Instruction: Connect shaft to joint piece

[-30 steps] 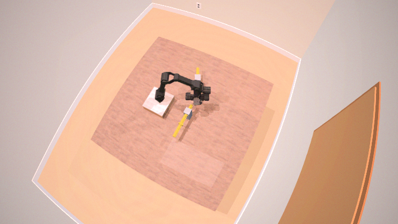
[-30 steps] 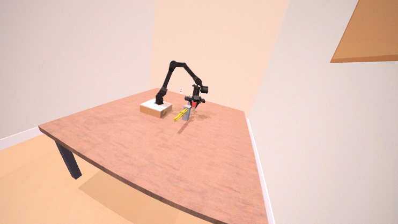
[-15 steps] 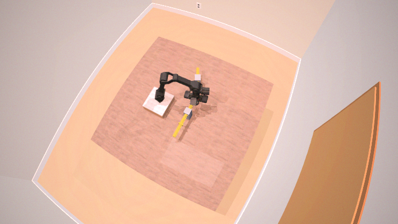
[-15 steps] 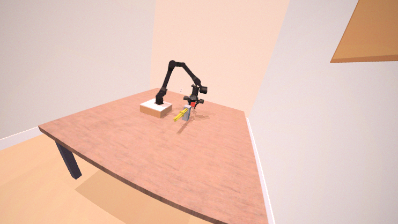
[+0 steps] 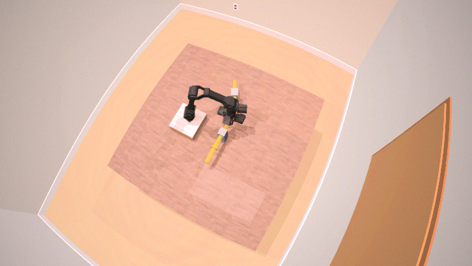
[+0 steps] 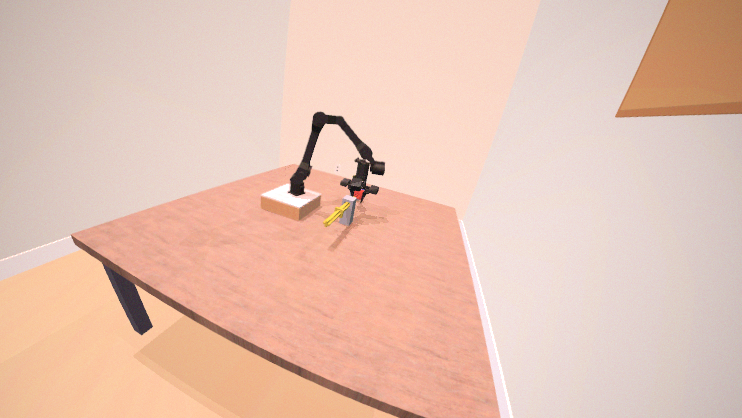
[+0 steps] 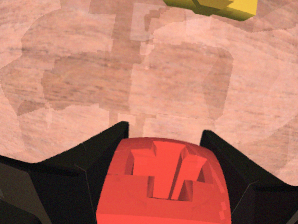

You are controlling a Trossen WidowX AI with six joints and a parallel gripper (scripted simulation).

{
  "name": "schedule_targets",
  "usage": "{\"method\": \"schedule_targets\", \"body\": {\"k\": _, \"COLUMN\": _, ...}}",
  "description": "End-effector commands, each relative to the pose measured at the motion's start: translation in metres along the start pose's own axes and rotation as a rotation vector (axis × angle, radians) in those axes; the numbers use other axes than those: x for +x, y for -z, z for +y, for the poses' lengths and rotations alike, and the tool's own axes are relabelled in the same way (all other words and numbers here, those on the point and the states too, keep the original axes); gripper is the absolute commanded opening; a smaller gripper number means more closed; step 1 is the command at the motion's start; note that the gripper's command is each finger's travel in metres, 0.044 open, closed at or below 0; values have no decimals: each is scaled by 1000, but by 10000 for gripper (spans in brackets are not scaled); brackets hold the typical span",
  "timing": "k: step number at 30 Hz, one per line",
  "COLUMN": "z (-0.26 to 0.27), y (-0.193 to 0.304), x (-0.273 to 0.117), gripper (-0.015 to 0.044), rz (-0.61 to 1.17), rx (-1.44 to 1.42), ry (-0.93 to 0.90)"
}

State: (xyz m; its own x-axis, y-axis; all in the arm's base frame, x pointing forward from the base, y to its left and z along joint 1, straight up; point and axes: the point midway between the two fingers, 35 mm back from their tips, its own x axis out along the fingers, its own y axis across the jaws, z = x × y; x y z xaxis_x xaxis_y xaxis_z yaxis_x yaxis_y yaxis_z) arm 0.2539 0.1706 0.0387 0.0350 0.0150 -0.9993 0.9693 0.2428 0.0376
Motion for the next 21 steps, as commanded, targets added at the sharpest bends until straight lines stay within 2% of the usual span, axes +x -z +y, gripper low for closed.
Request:
{"method": "schedule_targets", "body": {"k": 1, "z": -1, "y": 0, "x": 0, "gripper": 0, "rz": 5, "rx": 16, "ry": 0}}
{"method": "schedule_targets", "body": {"k": 14, "z": 0, "y": 0, "x": 0, "gripper": 0, "rz": 2, "rx": 6, "ry": 0}}
{"method": "schedule_targets", "body": {"k": 19, "z": 0, "y": 0, "x": 0, "gripper": 131, "rz": 2, "rx": 6, "ry": 0}}
{"method": "schedule_targets", "body": {"k": 21, "z": 0, "y": 0, "x": 0, "gripper": 147, "rz": 2, "rx": 6, "ry": 0}}
